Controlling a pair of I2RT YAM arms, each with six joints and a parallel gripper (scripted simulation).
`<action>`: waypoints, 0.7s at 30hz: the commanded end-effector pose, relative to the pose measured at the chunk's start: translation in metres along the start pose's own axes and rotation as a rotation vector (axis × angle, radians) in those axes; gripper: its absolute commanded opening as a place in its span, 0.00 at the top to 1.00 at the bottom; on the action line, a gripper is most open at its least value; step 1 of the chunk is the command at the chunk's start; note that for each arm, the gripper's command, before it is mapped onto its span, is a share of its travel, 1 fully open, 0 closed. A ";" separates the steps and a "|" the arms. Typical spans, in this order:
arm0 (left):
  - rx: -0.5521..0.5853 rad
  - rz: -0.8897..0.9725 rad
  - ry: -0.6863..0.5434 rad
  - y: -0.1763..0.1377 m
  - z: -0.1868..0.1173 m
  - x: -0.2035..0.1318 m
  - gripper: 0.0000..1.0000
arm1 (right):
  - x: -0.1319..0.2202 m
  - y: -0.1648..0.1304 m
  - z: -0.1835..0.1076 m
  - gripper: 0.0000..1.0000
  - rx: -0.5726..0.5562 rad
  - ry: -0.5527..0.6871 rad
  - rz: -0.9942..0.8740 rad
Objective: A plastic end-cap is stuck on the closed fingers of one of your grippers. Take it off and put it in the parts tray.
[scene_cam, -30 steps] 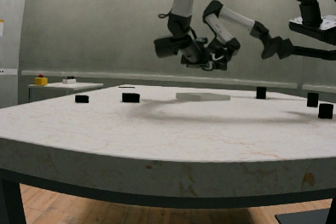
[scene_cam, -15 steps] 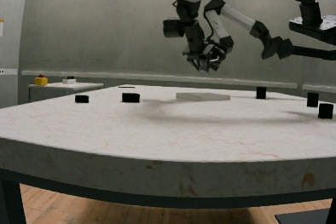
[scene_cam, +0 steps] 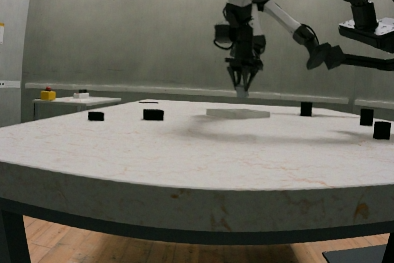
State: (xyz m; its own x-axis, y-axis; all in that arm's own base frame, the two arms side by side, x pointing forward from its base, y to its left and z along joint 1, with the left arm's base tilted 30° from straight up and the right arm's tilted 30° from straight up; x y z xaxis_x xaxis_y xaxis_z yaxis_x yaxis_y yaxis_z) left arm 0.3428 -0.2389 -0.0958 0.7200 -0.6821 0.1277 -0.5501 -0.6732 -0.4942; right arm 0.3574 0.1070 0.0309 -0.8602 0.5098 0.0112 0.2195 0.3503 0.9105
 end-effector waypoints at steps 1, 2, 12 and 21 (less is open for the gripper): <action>0.187 -0.023 -0.020 -0.010 0.008 0.001 0.72 | 0.000 0.013 -0.007 1.00 0.101 0.090 -0.175; 0.227 -0.016 -0.023 -0.009 0.009 0.000 0.72 | 0.002 0.016 -0.010 1.00 0.108 0.106 -0.225; 0.440 0.045 -0.034 0.006 0.024 -0.004 0.72 | 0.006 0.052 -0.044 1.00 0.123 0.161 -0.594; 0.427 0.031 -0.042 0.003 0.036 -0.004 0.72 | 0.004 0.061 -0.050 1.00 0.119 0.156 -0.652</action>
State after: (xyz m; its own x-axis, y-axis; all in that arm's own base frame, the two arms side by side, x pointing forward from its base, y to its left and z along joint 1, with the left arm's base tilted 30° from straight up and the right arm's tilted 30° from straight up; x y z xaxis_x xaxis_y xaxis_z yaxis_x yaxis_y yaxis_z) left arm 0.3496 -0.2346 -0.1244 0.7112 -0.6986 0.0787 -0.3757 -0.4723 -0.7973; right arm 0.3461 0.0933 0.0955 -0.8905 0.1200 -0.4388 -0.2788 0.6181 0.7350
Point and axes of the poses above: on each arm, the point where the finger pads meet when closed, its own z axis out along the fingers, its own x axis across the jaws, y = z × x, the point moved 3 cm from there along -z, back along the fingers, and after that the axes turned 1 degree about -z, right-handed, at the moved point
